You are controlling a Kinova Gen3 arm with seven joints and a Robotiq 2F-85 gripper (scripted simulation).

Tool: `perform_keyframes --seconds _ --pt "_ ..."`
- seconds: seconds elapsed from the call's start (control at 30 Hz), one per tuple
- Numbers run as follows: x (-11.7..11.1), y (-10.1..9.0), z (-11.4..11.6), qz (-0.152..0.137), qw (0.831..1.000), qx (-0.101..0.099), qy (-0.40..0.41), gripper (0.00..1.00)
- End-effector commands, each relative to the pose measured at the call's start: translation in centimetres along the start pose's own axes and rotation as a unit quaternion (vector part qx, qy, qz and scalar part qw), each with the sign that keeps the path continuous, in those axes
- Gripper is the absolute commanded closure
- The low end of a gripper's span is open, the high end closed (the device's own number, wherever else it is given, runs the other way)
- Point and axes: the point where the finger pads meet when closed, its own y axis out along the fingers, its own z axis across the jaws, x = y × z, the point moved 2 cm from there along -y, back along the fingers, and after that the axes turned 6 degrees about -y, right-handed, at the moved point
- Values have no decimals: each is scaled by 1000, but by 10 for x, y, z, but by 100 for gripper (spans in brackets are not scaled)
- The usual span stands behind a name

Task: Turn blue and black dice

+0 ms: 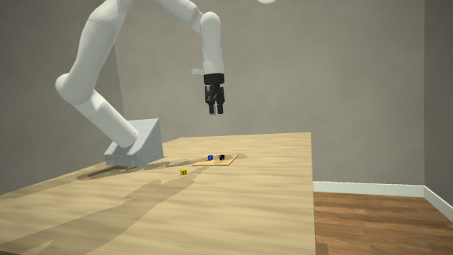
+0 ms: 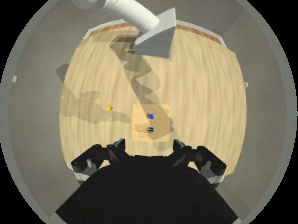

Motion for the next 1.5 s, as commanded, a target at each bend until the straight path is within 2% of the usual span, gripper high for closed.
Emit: perform_keyframes --seconds 0.0,0.23,1.47 --pt "3 -14 3 -9 1000 5 -1 0" --pt "3 -19 3 -9 1000 5 -1 0" --pt "3 -19 3 -9 1000 5 -1 0"
